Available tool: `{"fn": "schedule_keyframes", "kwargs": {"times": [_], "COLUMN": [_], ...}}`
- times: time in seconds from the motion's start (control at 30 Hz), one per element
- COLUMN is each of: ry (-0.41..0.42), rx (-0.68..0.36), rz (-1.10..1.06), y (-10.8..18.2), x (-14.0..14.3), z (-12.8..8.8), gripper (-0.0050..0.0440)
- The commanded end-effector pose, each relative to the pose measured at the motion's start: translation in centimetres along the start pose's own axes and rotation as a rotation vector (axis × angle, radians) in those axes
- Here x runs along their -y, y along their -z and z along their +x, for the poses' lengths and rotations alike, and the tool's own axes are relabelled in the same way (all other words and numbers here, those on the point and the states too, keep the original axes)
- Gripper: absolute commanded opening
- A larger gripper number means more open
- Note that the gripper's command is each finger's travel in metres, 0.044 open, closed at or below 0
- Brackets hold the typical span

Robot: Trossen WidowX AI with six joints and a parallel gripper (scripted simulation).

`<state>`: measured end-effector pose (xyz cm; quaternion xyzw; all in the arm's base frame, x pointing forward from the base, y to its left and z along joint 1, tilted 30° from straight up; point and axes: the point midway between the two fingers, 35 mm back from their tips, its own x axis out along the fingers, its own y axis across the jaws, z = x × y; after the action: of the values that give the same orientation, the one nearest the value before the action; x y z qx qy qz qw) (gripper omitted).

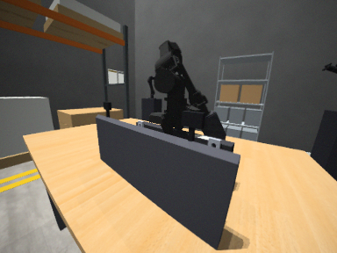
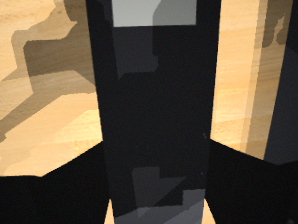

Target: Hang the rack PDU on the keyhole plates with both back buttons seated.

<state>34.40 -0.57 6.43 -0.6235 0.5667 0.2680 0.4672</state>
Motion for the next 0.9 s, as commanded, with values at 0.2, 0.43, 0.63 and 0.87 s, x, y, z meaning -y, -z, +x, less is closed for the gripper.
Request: {"fn": "schedule_keyframes", "kwargs": {"times": [0.2,0.43,0.63,0.87], "ry": [0.022,0.022,0.040,0.029], "rx": [0.007,0.007,0.012,0.011], "rz": [0.012,0.012,0.023,0.017], "y": [0.1,0.1,0.3,0.1], "x": [0.5,0.5,0.8,0.7], "z": [-0.6,-0.6,-5.2,-5.0], "gripper": [0.0432,0.0440,0.0440,0.0440]}}
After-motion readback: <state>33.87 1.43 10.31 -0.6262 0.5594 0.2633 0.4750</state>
